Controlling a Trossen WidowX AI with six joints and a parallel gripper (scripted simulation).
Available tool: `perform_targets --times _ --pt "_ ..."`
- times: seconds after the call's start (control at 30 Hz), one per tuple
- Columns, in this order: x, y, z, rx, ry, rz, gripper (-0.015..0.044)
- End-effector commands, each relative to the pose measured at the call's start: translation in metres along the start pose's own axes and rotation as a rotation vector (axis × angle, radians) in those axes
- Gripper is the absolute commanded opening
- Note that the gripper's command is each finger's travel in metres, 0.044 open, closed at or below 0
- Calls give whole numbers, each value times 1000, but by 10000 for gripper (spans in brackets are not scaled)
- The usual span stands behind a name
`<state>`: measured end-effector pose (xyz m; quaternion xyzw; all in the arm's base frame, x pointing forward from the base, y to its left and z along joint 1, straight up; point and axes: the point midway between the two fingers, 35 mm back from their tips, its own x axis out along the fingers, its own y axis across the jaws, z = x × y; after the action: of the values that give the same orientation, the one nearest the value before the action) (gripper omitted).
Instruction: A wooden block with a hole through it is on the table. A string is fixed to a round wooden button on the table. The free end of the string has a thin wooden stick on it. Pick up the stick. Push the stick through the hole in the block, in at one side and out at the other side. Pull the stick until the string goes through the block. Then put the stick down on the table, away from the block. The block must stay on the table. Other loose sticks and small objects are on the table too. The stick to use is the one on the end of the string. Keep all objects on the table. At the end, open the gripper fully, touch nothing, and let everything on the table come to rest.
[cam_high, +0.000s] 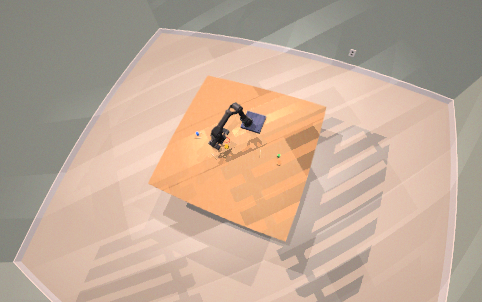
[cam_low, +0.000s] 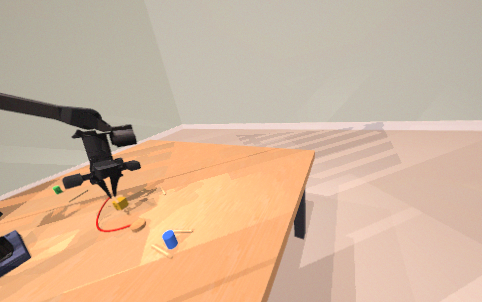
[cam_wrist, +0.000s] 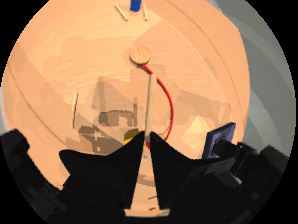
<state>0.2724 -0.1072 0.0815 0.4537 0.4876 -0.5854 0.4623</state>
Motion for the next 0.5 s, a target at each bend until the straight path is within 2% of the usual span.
perform_targets --times 0.0,0.47 --pt "1 2 5 87 -6 -11 0" --pt "3 5 23 415 -19 -37 0"
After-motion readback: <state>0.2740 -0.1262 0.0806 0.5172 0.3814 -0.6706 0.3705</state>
